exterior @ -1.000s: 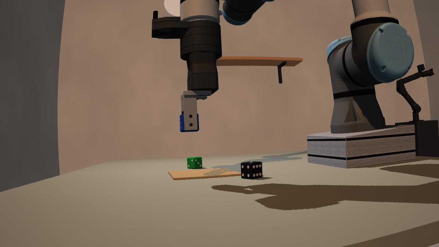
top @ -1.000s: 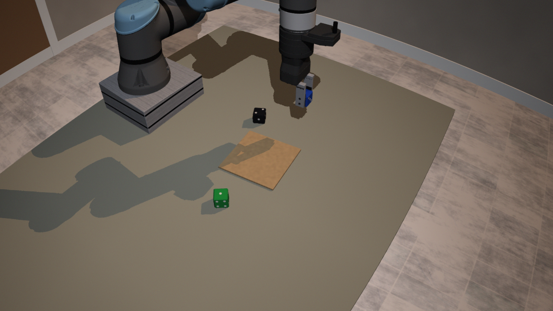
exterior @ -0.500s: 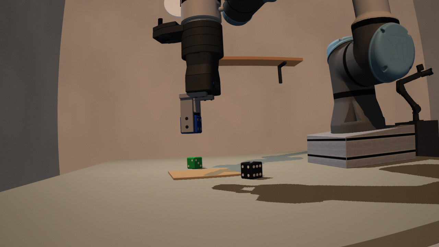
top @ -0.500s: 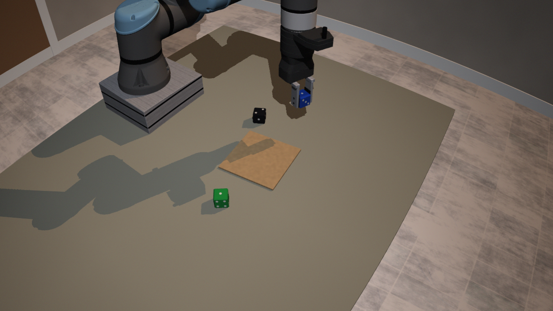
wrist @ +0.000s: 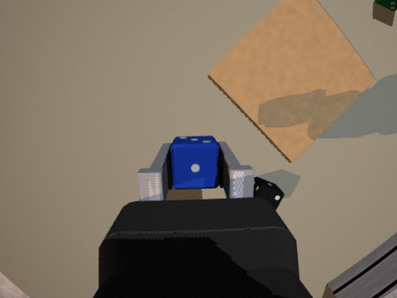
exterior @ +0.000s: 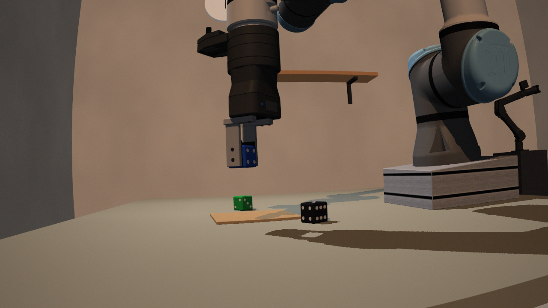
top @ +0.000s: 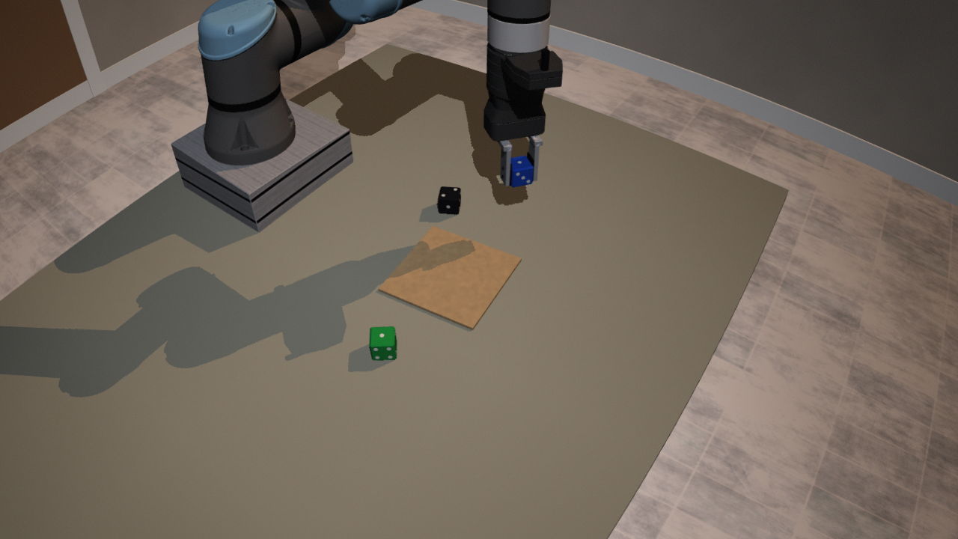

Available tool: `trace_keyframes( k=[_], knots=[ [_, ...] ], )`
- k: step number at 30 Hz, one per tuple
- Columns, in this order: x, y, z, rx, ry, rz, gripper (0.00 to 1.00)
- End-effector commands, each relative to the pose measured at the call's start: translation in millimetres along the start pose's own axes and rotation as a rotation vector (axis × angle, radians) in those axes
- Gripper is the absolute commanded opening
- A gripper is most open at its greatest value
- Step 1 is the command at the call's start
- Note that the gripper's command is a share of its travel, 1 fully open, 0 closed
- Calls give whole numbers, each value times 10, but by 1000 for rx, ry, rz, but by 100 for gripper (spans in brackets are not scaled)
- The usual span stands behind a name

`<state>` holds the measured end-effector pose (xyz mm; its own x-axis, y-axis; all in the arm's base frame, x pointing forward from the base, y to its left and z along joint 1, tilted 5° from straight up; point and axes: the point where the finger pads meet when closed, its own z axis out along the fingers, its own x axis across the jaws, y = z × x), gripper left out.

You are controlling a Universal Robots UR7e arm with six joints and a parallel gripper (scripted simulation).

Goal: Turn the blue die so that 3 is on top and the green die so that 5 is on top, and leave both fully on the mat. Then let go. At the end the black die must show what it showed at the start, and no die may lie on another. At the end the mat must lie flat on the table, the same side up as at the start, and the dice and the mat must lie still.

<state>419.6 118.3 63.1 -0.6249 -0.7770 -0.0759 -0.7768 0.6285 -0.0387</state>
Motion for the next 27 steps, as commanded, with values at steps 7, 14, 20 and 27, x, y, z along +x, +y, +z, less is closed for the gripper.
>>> trace_keyframes(
  k=[7, 14, 20, 27],
  knots=[
    [8, 7, 1, 1, -1, 71, 57],
    [8, 8, 1, 1, -1, 74, 57],
    [8, 8, 3, 11, 0, 73, 57],
    [9, 8, 9, 57, 3, 73, 57]
  ],
)
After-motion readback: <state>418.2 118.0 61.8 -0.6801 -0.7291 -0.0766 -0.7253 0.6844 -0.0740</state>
